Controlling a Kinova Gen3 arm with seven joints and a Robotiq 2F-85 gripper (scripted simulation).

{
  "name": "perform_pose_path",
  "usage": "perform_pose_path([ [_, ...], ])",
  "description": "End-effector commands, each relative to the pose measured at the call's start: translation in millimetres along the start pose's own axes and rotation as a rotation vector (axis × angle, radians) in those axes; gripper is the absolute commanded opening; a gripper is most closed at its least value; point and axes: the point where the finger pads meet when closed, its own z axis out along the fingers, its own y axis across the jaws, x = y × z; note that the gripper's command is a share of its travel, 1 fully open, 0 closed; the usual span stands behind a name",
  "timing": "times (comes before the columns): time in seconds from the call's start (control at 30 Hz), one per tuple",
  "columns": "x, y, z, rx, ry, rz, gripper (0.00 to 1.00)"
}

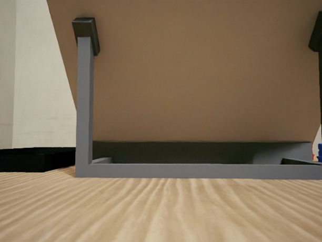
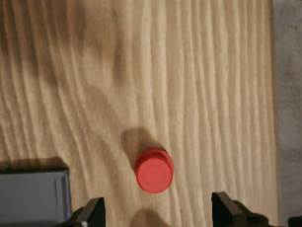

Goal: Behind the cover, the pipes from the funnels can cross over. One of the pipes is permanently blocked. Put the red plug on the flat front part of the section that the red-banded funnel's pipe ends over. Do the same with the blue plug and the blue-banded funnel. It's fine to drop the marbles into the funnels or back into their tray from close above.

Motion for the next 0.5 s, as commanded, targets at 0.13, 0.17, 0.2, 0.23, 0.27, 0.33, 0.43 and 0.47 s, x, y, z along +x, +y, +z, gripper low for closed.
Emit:
perform_pose_path([
  [0.13,-0.1,-0.2,90.1,-0.002,-0.001,0.0,0.7],
  [0.17,-0.1,-0.2,90.1,-0.002,-0.001,0.0,0.7],
  [0.2,-0.1,-0.2,90.1,-0.002,-0.001,0.0,0.7],
  [0.23,-0.1,-0.2,90.1,-0.002,-0.001,0.0,0.7],
  [0.27,-0.1,-0.2,90.1,-0.002,-0.001,0.0,0.7],
  [0.33,-0.1,-0.2,90.1,-0.002,-0.001,0.0,0.7],
  [0.43,-0.1,-0.2,90.1,-0.002,-0.001,0.0,0.7],
  [0.47,-0.1,-0.2,90.1,-0.002,-0.001,0.0,0.7],
])
